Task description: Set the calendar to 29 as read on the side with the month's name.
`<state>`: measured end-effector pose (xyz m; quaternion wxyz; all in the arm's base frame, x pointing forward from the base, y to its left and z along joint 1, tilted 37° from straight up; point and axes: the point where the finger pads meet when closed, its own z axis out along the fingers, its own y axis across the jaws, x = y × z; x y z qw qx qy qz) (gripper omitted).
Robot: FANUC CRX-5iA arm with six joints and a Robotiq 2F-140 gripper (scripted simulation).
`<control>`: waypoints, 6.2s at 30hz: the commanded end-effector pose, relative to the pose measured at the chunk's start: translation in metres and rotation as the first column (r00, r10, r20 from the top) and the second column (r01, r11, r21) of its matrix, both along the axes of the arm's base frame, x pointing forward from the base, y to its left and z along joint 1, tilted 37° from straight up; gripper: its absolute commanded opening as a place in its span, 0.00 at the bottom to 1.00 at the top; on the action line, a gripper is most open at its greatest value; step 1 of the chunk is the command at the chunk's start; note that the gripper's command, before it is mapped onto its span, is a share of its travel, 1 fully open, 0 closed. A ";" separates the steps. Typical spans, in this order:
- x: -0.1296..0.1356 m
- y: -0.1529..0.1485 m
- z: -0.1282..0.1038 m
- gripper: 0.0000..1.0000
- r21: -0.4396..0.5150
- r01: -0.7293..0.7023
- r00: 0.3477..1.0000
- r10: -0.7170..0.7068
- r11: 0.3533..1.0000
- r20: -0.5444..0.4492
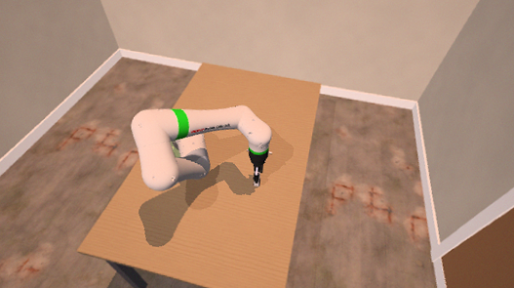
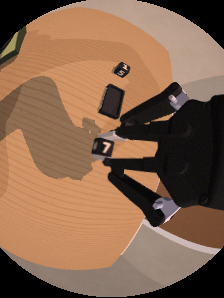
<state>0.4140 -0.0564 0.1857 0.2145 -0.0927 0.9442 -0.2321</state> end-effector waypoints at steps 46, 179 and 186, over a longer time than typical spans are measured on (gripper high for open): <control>0.000 0.000 0.000 0.17 0.000 0.000 1.000 0.000 1.000 0.000; -0.034 0.144 0.015 1.00 -0.085 -0.994 0.108 0.605 0.067 -0.789; -0.036 0.155 0.009 1.00 -0.016 -0.997 -0.029 0.547 -0.078 -0.837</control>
